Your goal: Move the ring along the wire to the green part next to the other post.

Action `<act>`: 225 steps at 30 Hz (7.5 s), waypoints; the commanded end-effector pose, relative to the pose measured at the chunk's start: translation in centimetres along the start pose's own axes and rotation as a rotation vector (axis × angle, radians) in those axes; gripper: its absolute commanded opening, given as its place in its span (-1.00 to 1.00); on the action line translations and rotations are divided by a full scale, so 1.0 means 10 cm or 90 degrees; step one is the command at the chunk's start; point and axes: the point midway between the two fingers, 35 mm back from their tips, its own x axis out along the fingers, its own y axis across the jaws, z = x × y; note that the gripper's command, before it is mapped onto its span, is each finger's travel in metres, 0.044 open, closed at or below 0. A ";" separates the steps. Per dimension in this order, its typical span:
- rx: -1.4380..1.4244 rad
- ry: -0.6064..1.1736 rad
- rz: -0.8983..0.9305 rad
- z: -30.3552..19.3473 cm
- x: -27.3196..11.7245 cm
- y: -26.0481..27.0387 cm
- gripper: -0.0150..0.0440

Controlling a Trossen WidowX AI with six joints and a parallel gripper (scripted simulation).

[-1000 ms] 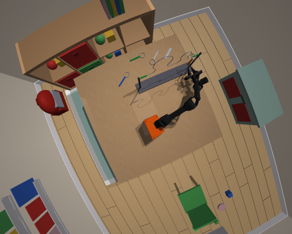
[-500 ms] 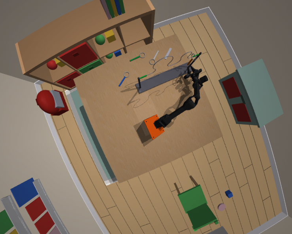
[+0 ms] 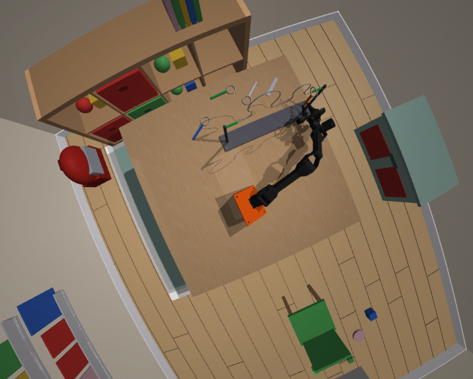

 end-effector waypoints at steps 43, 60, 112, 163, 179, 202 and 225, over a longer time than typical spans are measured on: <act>-0.002 -0.004 -0.001 0.04 0.36 0.01 -0.13; -0.002 -0.004 -0.002 0.06 0.36 0.01 -1.00; -0.002 0.027 -0.006 0.24 0.29 0.05 -1.00; 0.211 0.325 0.052 0.47 -0.32 0.97 -1.00; 0.425 0.314 0.107 0.73 -0.32 1.45 -1.00; 0.676 0.293 0.171 1.22 -0.32 1.86 -1.00; 0.870 0.273 0.218 1.69 -0.32 2.01 -1.00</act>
